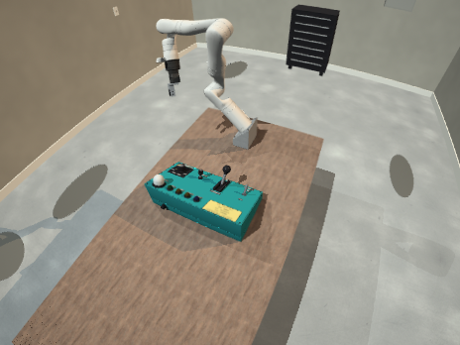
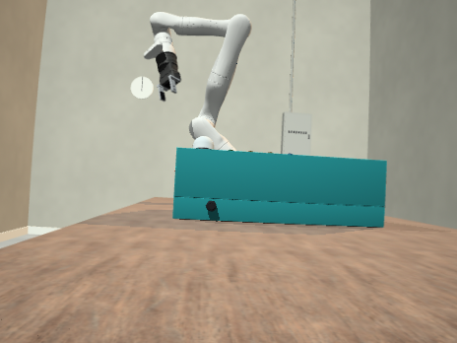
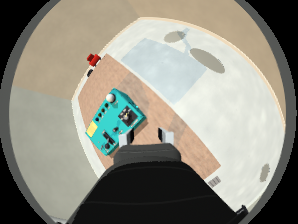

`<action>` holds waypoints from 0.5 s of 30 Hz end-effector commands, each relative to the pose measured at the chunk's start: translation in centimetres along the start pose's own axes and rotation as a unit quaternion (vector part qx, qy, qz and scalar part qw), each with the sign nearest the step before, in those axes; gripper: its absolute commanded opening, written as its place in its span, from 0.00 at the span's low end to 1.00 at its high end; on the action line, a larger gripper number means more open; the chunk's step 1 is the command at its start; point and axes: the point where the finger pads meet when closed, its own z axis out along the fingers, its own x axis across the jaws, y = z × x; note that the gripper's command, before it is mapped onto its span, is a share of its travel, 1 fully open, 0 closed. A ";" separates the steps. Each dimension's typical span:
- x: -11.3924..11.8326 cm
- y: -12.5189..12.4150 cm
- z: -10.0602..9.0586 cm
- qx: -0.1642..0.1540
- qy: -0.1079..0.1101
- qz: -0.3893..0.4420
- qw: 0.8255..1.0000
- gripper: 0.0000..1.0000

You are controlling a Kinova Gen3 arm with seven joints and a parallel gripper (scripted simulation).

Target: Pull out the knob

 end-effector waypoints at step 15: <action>-25.5 7.4 6.0 0.073 0.041 -0.172 0.981 1.00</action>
